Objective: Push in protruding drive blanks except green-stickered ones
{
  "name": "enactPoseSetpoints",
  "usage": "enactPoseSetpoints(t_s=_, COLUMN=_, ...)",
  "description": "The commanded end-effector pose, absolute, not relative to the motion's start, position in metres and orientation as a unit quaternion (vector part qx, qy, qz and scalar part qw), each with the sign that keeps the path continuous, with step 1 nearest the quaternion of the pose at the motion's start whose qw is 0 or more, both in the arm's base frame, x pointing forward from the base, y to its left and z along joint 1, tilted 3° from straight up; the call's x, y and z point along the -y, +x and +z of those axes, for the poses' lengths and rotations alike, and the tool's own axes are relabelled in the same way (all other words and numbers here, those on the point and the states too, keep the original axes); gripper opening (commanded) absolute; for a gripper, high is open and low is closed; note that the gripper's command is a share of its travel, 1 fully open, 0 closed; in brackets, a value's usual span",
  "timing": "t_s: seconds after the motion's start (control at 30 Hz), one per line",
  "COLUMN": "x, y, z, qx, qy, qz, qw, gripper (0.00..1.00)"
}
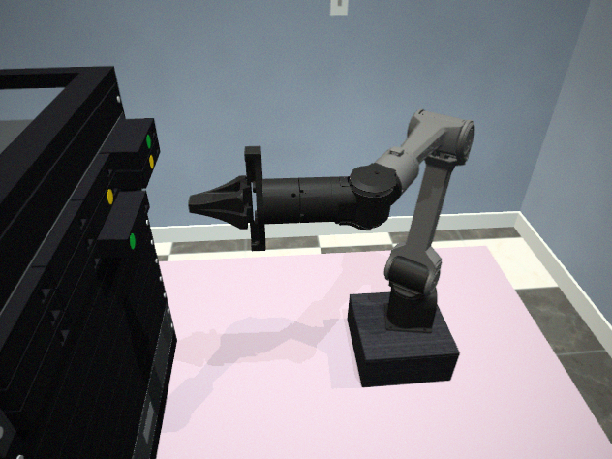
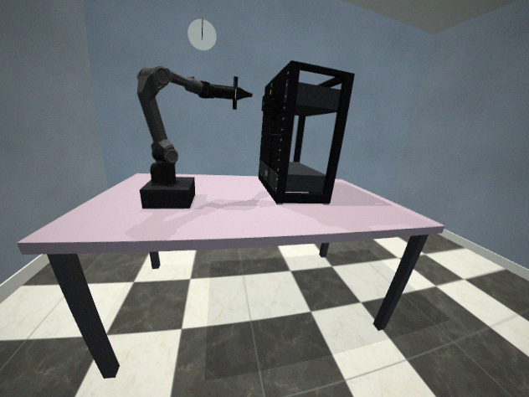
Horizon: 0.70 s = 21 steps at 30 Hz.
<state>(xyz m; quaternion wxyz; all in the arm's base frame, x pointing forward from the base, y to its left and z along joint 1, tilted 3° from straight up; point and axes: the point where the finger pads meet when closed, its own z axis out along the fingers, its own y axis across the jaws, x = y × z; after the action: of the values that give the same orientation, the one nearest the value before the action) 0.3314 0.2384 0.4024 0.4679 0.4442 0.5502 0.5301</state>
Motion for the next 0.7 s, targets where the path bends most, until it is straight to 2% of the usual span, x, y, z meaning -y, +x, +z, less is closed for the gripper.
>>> enactPoseSetpoints(t_s=0.0, x=-0.237, y=0.329, z=0.402, qx=-0.550, qy=0.444, qz=0.529, qw=0.469, gripper=0.00)
enactPoseSetpoints(t_s=0.2, x=-0.231, y=0.329, z=0.403, qx=-0.550, qy=0.444, qz=0.529, qw=0.469, gripper=0.00)
enactPoseSetpoints(t_s=0.67, x=-0.140, y=0.340, z=0.410, qx=-0.550, qy=0.444, qz=0.529, qw=0.469, gripper=0.00)
